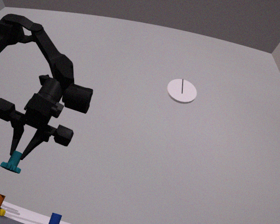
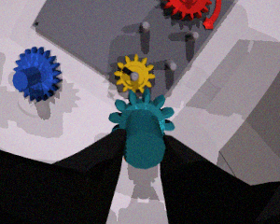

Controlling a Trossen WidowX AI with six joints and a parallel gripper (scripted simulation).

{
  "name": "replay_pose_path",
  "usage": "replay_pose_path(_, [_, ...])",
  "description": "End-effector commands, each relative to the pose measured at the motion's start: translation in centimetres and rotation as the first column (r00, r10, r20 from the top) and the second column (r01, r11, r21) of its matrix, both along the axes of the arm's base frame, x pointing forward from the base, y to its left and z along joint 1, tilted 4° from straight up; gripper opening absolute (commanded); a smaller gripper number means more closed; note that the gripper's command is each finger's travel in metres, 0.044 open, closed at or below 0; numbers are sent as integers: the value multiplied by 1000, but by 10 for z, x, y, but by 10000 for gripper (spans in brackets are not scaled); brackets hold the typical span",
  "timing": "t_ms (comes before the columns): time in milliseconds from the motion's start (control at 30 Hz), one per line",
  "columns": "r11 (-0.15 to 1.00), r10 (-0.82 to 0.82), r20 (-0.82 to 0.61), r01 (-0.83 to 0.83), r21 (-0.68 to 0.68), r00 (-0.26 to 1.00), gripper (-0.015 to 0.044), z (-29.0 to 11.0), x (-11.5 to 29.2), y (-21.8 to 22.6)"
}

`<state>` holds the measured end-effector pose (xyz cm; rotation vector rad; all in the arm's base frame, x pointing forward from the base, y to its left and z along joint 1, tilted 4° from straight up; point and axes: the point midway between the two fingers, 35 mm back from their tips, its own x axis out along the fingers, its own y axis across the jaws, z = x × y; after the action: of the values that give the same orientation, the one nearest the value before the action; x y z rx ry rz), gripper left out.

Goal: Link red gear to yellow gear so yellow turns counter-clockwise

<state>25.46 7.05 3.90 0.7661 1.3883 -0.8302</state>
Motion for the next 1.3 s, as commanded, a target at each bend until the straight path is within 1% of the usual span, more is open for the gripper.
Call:
replay_pose_path(0, [1000, 2, -2, -2, -6, 1000, 0, -4, 0, -8])
replay_pose_path(1133, [1000, 0, -5, -1, -20, 1000, 0, -27, -1, -76])
replay_pose_path(1267, [1000, 0, -5, 0, -20, 1000, 0, -28, -2, -79])
